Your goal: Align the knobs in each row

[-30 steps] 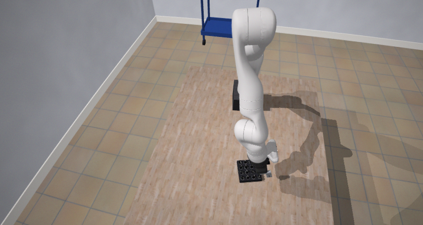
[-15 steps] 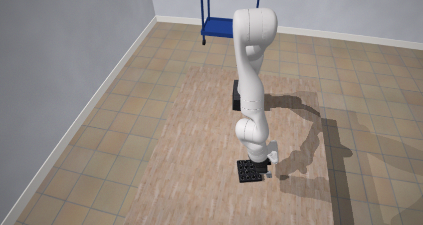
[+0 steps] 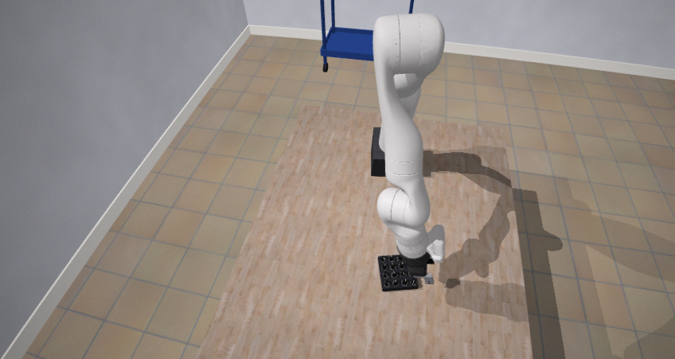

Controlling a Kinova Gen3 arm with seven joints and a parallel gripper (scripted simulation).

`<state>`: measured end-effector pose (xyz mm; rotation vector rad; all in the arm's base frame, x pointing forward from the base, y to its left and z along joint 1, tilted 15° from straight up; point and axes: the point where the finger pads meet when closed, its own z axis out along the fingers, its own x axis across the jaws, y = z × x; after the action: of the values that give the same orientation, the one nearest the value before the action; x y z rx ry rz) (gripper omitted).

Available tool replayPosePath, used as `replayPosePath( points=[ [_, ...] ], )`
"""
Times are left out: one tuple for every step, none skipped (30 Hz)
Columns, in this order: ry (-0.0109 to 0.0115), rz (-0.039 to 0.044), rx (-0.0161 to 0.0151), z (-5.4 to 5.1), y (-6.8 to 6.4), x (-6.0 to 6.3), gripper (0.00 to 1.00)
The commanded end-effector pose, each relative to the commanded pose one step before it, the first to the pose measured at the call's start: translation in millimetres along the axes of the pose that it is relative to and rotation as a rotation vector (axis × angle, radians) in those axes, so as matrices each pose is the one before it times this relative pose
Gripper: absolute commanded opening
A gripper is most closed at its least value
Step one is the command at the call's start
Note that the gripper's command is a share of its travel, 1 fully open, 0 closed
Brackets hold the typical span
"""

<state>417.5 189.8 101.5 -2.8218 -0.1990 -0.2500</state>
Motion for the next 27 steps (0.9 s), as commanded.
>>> replayPosePath(
  points=[
    [-0.00255, 0.02235, -0.00047, 2.04, -0.03, -2.17, 1.00],
    [0.00000, 0.00000, 0.00000, 0.00, 0.00, 0.00, 1.00],
    [0.00000, 0.00000, 0.00000, 0.00, 0.00, 0.00, 1.00],
    [0.00000, 0.00000, 0.00000, 0.00, 0.00, 0.00, 1.00],
    [0.00404, 0.04148, -0.00150, 2.48, -0.18, -0.50, 1.00],
    [0.00011, -0.00003, 0.00003, -0.05, -0.02, 0.03, 1.00],
    [0.00034, -0.00009, 0.00009, -0.14, -0.06, 0.09, 1.00],
    [0.00026, -0.00007, 0.00007, -0.11, -0.05, 0.07, 1.00],
    [0.00011, -0.00003, 0.00003, -0.04, -0.02, 0.03, 1.00],
    [0.00002, 0.00000, 0.00000, -0.01, 0.00, 0.00, 1.00],
    [0.00000, 0.00000, 0.00000, 0.00, 0.00, 0.00, 1.00],
    [0.00000, 0.00000, 0.00000, 0.00, 0.00, 0.00, 1.00],
    [0.00398, 0.04093, -0.00181, 2.39, 0.06, -0.55, 1.00],
    [0.00011, -0.00003, 0.00003, -0.04, -0.02, 0.03, 1.00],
    [0.00033, -0.00009, 0.00011, -0.14, -0.06, 0.09, 1.00],
    [0.00025, -0.00007, 0.00008, -0.10, -0.05, 0.07, 1.00],
    [0.00011, -0.00003, 0.00003, -0.04, -0.02, 0.03, 1.00],
    [0.00002, 0.00000, 0.00001, -0.01, 0.00, 0.00, 1.00],
    [0.00000, 0.00000, 0.00000, 0.00, 0.00, 0.00, 1.00],
    [0.00000, 0.00000, 0.00000, 0.00, 0.00, 0.00, 1.00],
    [0.00000, 0.00000, 0.00000, 0.00, 0.00, 0.00, 1.00],
    [0.00394, 0.04036, -0.00210, 2.30, 0.29, -0.58, 1.00],
    [0.00010, -0.00003, 0.00004, -0.04, -0.02, 0.03, 1.00],
    [0.00031, -0.00008, 0.00012, -0.13, -0.07, 0.09, 1.00],
    [0.00024, -0.00006, 0.00009, -0.10, -0.05, 0.07, 1.00],
    [0.00010, -0.00003, 0.00004, -0.04, -0.02, 0.03, 1.00],
    [0.00002, 0.00000, 0.00001, -0.01, 0.00, 0.00, 1.00]
  ],
)
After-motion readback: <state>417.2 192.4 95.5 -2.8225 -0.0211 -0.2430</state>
